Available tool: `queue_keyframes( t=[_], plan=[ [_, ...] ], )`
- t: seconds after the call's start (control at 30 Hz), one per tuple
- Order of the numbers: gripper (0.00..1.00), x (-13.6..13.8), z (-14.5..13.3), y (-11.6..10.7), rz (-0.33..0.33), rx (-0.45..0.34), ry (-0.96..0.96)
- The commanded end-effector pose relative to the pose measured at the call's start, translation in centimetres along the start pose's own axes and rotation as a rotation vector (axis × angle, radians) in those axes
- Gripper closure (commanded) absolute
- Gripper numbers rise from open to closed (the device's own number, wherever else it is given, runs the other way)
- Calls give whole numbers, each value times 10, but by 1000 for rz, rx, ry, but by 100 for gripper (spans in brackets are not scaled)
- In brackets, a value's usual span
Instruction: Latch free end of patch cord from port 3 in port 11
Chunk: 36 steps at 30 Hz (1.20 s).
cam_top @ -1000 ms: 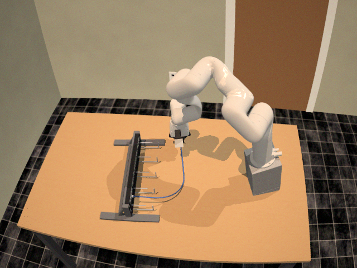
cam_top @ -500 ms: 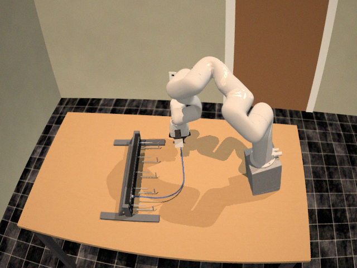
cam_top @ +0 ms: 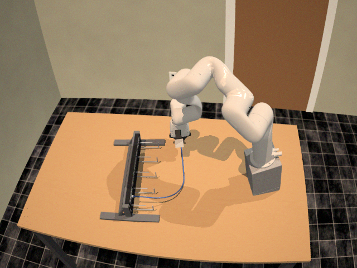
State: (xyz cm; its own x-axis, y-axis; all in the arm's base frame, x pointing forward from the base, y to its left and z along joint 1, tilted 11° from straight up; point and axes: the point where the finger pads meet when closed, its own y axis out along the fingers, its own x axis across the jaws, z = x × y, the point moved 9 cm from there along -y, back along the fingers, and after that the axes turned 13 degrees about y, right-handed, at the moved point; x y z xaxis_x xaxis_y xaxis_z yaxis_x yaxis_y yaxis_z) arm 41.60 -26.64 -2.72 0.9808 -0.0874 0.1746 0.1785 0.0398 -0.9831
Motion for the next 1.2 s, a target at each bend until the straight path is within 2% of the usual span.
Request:
queue_keyframes(
  t=[0.0, 1.17],
  plan=[
    [100, 1, -1, -3, -3, -2, 0],
    [100, 1, -1, -50, -3, -2, 0]
  ],
)
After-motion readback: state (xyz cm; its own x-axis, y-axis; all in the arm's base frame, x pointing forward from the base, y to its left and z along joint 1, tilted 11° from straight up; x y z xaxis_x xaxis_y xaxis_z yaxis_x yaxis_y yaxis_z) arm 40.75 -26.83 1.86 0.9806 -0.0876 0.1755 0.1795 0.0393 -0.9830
